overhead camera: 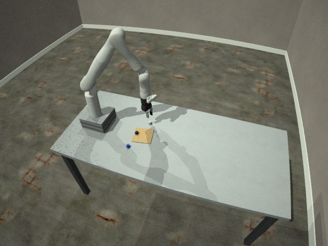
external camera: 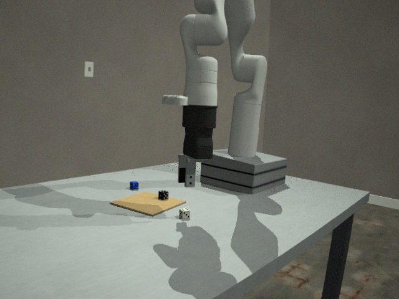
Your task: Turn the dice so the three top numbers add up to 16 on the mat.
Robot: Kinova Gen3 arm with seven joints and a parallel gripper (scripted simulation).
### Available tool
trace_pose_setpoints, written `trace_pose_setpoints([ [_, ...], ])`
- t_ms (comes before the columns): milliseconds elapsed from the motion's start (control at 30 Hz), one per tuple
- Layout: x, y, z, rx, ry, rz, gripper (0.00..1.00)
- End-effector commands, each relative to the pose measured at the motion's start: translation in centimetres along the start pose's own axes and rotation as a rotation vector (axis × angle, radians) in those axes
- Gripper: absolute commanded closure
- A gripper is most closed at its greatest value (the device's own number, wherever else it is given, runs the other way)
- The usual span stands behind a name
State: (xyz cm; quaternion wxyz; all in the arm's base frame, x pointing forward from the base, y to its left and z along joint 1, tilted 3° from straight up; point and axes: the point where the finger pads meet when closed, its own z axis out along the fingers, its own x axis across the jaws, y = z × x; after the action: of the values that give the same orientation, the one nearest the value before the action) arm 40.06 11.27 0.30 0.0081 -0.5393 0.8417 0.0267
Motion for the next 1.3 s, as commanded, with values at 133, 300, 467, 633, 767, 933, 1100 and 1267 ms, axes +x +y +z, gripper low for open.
trace_pose_setpoints([
  [133, -0.04, -0.05, -0.06, 0.001, -0.001, 0.0, 0.3],
  [300, -0.04, -0.05, -0.06, 0.001, -0.001, 0.0, 0.3],
  [467, -0.04, -0.05, -0.06, 0.001, -0.001, 0.0, 0.3],
  [633, -0.04, -0.05, -0.06, 0.001, -0.001, 0.0, 0.3],
  [767, -0.04, -0.05, -0.06, 0.001, -0.001, 0.0, 0.3],
  [933, -0.04, -0.05, -0.06, 0.001, -0.001, 0.0, 0.3],
  [1100, -0.04, -0.05, 0.03, 0.001, -0.001, 0.0, 0.3],
  [1267, -0.04, -0.05, 0.29, 0.001, -0.001, 0.0, 0.3],
])
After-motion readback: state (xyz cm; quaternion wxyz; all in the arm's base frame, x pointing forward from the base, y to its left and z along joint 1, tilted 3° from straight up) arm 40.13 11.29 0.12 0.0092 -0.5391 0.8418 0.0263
